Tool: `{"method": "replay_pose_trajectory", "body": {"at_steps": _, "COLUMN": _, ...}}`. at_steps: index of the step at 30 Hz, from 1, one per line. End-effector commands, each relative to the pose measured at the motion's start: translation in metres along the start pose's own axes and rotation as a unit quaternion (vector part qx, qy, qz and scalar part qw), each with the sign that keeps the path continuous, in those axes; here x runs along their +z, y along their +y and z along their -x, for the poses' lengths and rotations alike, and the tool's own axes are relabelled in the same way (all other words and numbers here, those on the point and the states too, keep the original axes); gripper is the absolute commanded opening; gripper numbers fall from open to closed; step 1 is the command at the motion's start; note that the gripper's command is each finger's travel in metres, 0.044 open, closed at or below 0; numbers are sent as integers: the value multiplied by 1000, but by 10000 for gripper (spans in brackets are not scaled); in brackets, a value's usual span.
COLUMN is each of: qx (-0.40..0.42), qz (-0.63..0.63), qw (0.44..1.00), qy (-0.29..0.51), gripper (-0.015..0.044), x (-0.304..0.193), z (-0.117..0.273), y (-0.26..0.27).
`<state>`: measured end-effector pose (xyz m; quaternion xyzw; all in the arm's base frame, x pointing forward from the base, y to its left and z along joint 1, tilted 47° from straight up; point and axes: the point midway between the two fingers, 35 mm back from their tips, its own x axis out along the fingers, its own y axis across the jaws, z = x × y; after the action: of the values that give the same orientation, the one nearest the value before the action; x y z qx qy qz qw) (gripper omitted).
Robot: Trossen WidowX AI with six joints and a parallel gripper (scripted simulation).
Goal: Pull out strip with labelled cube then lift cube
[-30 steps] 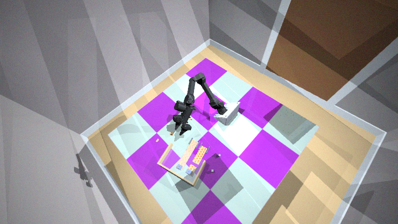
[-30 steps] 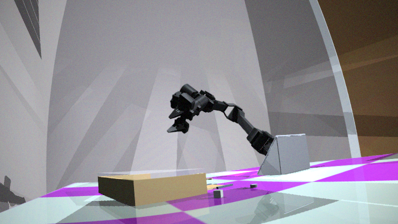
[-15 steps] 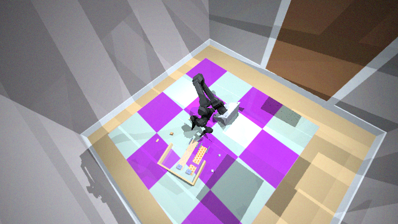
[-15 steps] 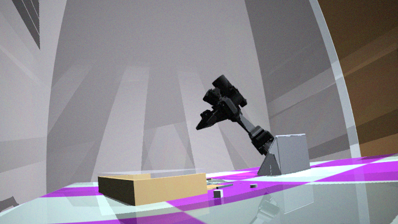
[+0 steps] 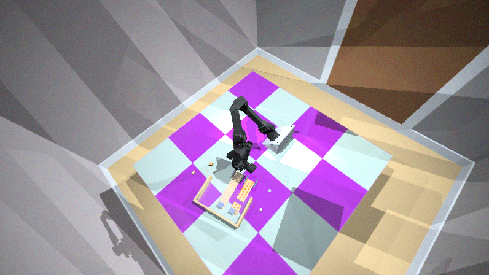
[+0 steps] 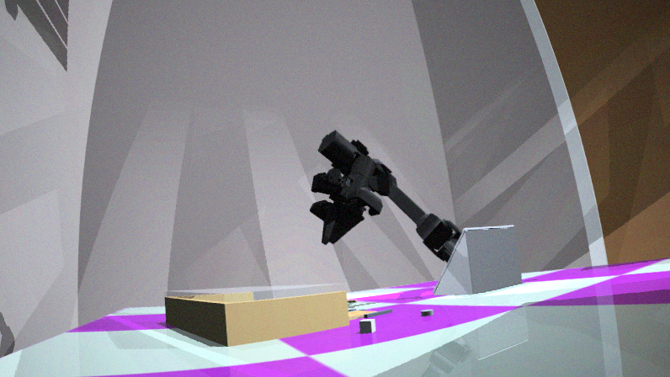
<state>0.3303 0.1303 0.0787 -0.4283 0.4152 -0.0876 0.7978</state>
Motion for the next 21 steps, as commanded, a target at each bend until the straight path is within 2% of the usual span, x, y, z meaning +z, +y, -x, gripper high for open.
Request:
{"method": "replay_pose_trajectory", "body": {"at_steps": 1, "qx": 16, "qz": 14, "qw": 995, "qy": 97, "gripper": 32, "x": -2, "z": -25, "y": -7}}
{"method": "replay_pose_trajectory", "body": {"at_steps": 3, "qx": 22, "qz": 23, "qw": 988, "qy": 149, "gripper": 0, "x": -6, "z": -37, "y": -12}}
{"method": "replay_pose_trajectory", "body": {"at_steps": 8, "qx": 35, "qz": 37, "qw": 964, "qy": 259, "gripper": 0, "x": -18, "z": -58, "y": -22}}
{"method": "replay_pose_trajectory", "body": {"at_steps": 21, "qx": 37, "qz": 37, "qw": 962, "qy": 267, "gripper": 0, "x": -22, "z": -69, "y": -19}}
